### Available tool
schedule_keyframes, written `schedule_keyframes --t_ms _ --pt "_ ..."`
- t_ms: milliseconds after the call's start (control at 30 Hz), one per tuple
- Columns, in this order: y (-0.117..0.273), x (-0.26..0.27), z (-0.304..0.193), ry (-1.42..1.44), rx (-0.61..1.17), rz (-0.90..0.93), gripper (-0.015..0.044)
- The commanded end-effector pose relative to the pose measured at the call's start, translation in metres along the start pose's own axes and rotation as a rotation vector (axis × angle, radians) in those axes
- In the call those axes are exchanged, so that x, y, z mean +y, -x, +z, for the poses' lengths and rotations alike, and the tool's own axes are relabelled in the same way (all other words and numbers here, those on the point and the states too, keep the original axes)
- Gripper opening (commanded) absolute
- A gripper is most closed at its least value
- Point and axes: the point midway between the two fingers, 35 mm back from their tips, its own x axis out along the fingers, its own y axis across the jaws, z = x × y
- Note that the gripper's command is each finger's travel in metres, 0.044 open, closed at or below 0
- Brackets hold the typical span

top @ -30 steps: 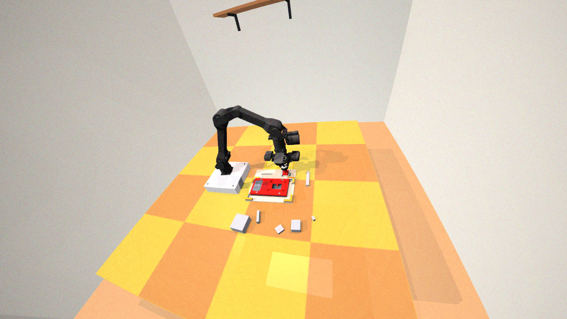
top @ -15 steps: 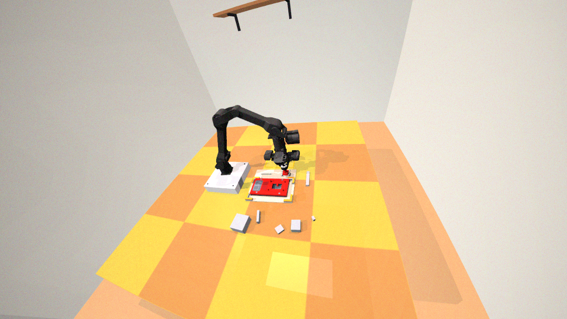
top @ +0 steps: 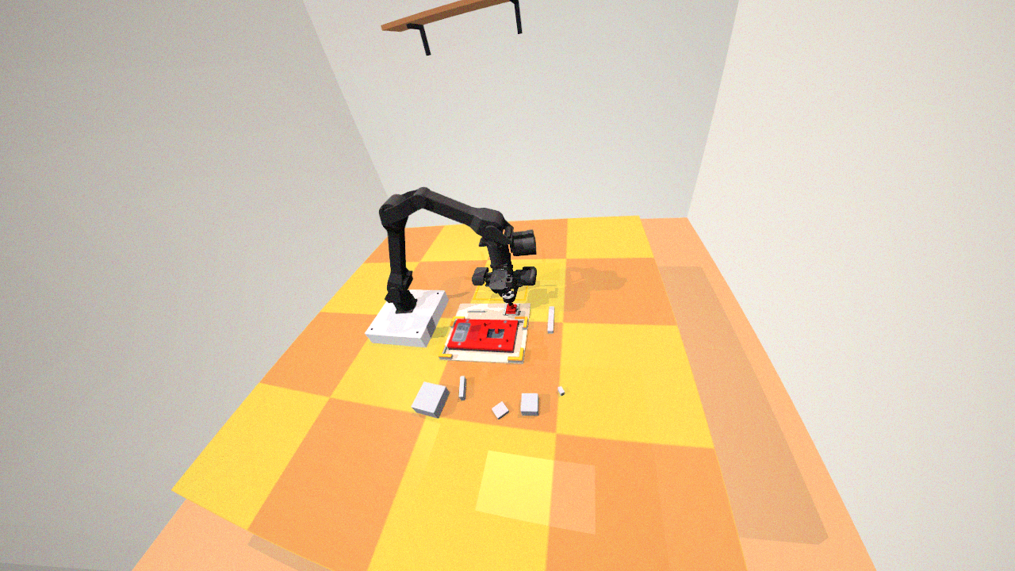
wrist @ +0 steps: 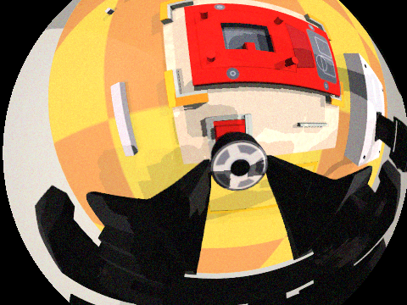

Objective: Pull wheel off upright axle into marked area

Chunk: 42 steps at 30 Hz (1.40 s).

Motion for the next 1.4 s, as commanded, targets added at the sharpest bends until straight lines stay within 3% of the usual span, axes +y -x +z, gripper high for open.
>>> schedule_keyframes --t_ms 0,667,1067,1367 --pt "0.001 0.0 0.0 -0.003 -0.001 -0.001 0.0" --pt "0.008 0.0 0.0 -0.004 -0.002 0.0 0.0" --pt "0.036 -0.001 -0.001 0.0 0.0 0.002 0.0" --pt "0.038 -0.017 -0.03 0.05 0.012 -0.008 0.0"
